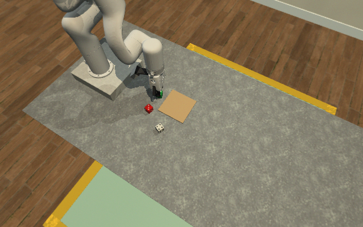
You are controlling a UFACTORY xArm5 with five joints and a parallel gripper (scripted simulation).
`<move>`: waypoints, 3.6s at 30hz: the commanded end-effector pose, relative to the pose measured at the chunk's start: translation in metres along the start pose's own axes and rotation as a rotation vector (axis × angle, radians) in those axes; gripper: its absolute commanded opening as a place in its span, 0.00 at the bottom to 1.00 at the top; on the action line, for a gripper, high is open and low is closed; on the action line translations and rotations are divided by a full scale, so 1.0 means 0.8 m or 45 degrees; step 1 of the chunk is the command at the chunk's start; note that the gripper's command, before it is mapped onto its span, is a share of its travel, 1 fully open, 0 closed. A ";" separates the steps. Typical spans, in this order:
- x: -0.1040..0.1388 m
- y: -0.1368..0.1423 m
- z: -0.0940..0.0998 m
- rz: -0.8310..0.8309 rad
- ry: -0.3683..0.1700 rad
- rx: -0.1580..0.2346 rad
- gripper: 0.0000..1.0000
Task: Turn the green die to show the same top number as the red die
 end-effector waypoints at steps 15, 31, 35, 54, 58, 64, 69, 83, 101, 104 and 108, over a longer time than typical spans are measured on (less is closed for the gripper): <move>0.001 0.000 0.001 0.000 -0.004 0.000 0.47; 0.001 0.000 0.001 0.000 -0.004 0.000 0.47; 0.001 0.000 0.001 0.000 -0.004 0.000 0.47; 0.001 0.000 0.000 0.000 -0.004 0.000 0.47; 0.001 0.000 -0.003 0.000 -0.004 0.000 0.47; 0.001 0.000 -0.016 0.000 -0.004 0.000 0.47; 0.001 0.000 -0.029 0.000 -0.004 0.000 0.47; 0.001 0.000 -0.042 0.000 -0.004 0.000 0.47; 0.001 0.000 -0.042 0.000 -0.004 0.000 0.47; 0.001 0.000 -0.042 0.000 -0.004 0.000 0.47; 0.001 0.000 -0.042 0.000 -0.004 0.000 0.47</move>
Point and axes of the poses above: the point where the finger pads meet when closed, its own z axis back along the fingers, its own y axis across the jaws, x = y × z, the point moved 7 cm from there along z, back along the fingers, and after that the axes turned 6 degrees about -z, right-handed, at the moved point
